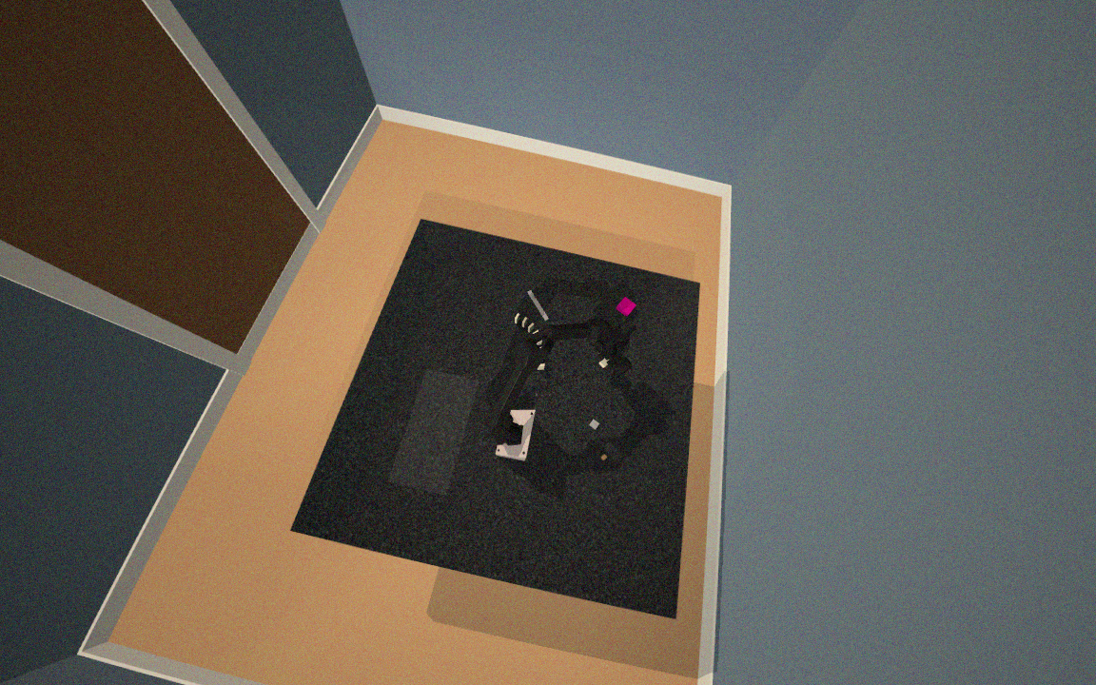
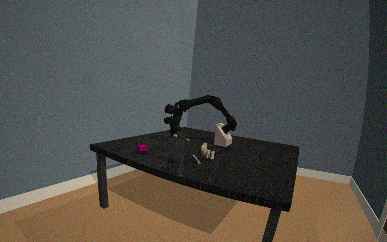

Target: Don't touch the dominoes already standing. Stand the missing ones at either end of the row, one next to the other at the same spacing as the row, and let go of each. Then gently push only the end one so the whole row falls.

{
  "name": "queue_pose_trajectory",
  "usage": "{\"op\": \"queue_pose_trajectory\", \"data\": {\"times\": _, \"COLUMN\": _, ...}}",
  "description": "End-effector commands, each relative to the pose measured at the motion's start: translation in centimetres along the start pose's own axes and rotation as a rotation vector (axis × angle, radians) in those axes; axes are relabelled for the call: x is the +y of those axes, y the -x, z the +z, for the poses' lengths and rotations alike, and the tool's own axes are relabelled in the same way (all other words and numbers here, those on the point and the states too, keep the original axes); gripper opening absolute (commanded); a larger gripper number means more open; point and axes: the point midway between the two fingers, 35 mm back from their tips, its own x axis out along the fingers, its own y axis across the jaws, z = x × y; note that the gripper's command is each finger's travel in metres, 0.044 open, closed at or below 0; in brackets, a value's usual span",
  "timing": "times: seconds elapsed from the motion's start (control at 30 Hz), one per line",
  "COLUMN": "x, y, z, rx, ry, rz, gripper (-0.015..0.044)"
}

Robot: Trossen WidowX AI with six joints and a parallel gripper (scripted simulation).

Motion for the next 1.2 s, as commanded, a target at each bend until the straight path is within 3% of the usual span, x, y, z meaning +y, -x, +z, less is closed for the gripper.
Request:
{"op": "queue_pose_trajectory", "data": {"times": 0.0, "x": -0.3, "y": -1.1, "z": 0.0, "rx": -0.031, "ry": -0.003, "rz": -0.027, "gripper": 0.0107}}
{"op": "queue_pose_trajectory", "data": {"times": 1.17, "x": -1.3, "y": -5.6, "z": 1.3, "rx": -0.503, "ry": -0.016, "rz": -0.15, "gripper": 0.0107}}
